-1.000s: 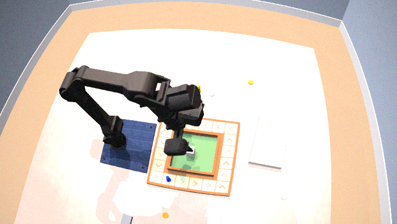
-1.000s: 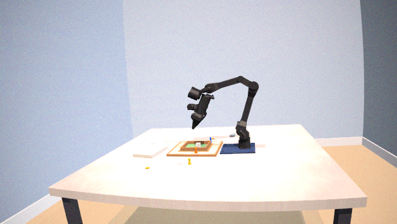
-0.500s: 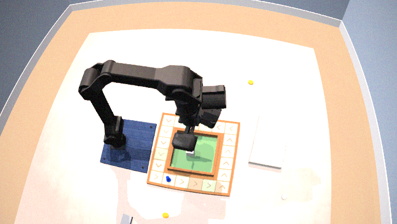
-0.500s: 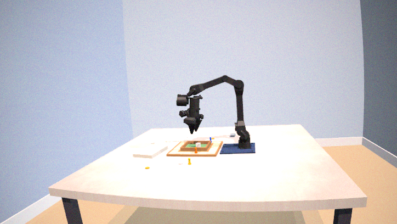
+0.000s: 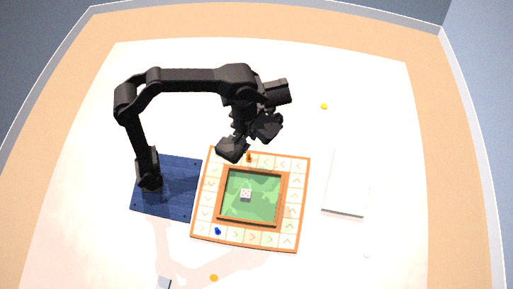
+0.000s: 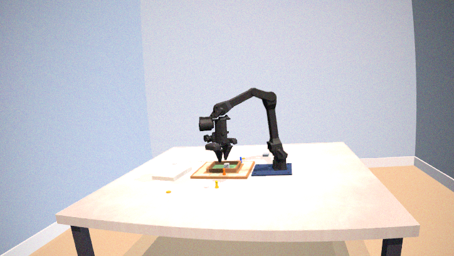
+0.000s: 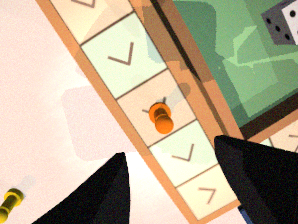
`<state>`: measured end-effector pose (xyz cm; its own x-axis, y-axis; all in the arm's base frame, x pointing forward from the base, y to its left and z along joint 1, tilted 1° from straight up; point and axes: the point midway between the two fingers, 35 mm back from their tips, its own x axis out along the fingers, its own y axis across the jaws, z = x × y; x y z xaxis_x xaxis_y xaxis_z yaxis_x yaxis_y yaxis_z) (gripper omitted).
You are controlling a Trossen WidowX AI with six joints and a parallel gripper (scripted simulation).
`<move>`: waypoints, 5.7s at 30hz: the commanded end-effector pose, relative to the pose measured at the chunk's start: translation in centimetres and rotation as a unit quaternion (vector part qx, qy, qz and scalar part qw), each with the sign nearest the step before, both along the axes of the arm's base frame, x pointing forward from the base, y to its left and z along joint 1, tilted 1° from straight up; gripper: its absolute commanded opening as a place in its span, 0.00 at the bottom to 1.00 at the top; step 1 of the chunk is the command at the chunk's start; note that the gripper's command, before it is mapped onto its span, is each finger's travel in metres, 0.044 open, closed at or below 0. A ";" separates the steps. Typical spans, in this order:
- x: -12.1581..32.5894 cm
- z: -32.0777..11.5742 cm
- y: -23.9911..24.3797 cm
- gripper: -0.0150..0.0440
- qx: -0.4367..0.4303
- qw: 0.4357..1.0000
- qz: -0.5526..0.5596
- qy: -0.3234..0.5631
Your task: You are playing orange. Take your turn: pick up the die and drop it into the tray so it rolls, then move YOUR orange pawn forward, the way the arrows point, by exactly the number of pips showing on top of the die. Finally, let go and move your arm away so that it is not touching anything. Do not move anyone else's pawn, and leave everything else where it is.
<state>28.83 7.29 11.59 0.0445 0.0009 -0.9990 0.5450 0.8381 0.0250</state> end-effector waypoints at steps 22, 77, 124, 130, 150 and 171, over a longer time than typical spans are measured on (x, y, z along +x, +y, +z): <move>0.0 -3.9 -0.1 0.59 -0.002 1.000 -0.006 0.008; 0.4 3.9 0.0 0.25 -0.002 1.000 -0.006 0.008; -10.3 -0.7 -11.6 0.25 -0.007 1.000 -0.006 0.012; -11.2 -1.6 -12.0 0.25 -0.007 1.000 -0.006 0.012; -11.1 -5.3 -12.0 0.25 -0.007 1.000 -0.006 0.012; -10.8 -5.1 -12.1 0.74 -0.010 1.000 -0.008 0.004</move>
<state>17.95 -4.81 5.77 0.0335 -0.0188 -0.9993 0.5592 0.8290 0.0032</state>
